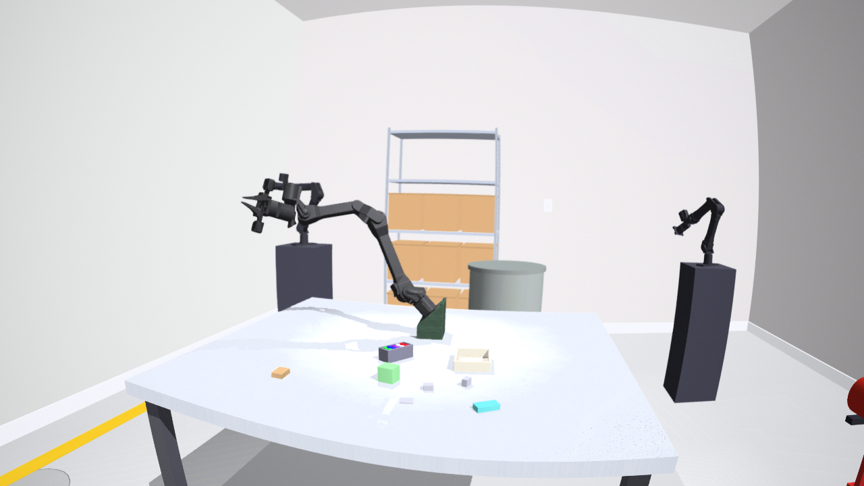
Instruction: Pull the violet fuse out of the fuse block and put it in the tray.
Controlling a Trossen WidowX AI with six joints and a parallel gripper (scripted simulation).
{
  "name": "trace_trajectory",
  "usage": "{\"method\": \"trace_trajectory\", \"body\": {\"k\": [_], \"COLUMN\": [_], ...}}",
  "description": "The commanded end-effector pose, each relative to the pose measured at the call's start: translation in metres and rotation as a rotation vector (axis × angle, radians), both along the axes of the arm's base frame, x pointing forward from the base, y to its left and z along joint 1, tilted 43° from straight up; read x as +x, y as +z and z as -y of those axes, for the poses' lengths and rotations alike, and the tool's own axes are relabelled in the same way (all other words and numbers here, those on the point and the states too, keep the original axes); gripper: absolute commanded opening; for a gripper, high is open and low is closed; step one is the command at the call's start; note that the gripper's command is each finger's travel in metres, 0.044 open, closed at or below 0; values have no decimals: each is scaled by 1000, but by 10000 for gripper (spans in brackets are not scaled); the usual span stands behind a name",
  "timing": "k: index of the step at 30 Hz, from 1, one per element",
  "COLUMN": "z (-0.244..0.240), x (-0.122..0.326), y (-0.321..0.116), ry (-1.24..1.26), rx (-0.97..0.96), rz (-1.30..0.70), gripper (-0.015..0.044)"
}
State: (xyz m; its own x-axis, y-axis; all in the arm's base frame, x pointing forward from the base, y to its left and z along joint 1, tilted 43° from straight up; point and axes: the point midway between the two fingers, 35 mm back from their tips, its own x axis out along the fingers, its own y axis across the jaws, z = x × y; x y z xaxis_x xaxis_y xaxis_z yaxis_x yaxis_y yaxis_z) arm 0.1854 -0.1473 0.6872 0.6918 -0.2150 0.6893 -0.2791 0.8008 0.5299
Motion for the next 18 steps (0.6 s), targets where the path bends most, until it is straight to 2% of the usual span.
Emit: {"method": "trace_trajectory", "body": {"k": [1, 10, 18], "z": [28, 52, 29], "x": [41, 137, 209], "y": [-35, -140, -263], "ry": [-43, -132, -187], "rx": [78, 158, 76], "rz": [-99, -442, -888], "gripper": [60, 60, 60]}}
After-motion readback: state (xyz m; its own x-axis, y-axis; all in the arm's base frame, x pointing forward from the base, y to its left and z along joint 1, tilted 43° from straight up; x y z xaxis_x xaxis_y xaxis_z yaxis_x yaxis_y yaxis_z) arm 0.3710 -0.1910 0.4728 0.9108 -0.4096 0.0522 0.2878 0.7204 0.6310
